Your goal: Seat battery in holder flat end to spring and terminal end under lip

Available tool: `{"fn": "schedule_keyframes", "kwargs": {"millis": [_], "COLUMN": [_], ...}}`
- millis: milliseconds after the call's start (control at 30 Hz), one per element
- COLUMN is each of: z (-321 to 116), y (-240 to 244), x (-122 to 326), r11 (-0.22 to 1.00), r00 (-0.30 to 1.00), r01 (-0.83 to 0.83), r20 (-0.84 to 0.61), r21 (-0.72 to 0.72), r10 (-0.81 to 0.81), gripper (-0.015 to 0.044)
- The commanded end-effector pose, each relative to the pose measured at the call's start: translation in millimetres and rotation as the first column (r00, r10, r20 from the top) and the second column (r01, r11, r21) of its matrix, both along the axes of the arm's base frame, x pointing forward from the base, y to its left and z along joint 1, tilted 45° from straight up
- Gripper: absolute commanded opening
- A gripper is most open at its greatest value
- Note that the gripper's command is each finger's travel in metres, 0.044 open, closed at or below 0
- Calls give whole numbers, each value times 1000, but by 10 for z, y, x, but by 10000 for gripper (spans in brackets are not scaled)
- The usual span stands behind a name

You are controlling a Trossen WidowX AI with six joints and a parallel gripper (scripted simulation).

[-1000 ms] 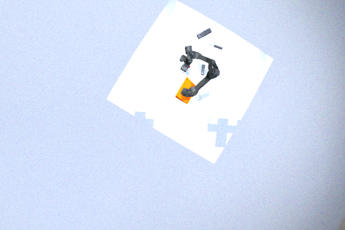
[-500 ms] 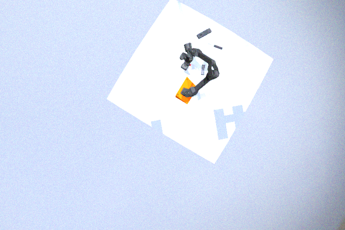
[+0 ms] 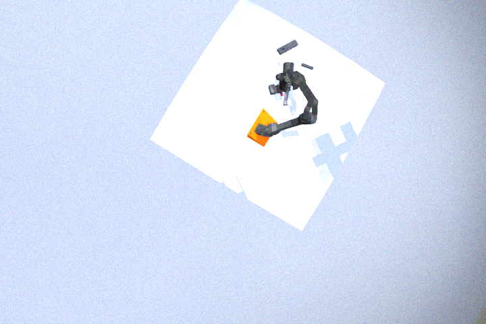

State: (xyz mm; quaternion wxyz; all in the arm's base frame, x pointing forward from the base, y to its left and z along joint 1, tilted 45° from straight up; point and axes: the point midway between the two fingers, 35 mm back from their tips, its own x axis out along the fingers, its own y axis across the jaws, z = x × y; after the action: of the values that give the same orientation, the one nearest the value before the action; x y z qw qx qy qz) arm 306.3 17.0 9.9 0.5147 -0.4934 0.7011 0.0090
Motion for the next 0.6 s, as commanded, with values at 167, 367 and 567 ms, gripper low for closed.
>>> {"fn": "schedule_keyframes", "kwargs": {"millis": [167,367,567], "z": [451,380,283], "y": [-371,-407,-473], "x": [51,63,83], "r11": [964,969,975], "r00": [934,935,934], "r01": [263,241,197], "r20": [243,254,283], "r21": [33,61,105], "r10": [-263,-249,-219], "gripper": [63,63,63]}}
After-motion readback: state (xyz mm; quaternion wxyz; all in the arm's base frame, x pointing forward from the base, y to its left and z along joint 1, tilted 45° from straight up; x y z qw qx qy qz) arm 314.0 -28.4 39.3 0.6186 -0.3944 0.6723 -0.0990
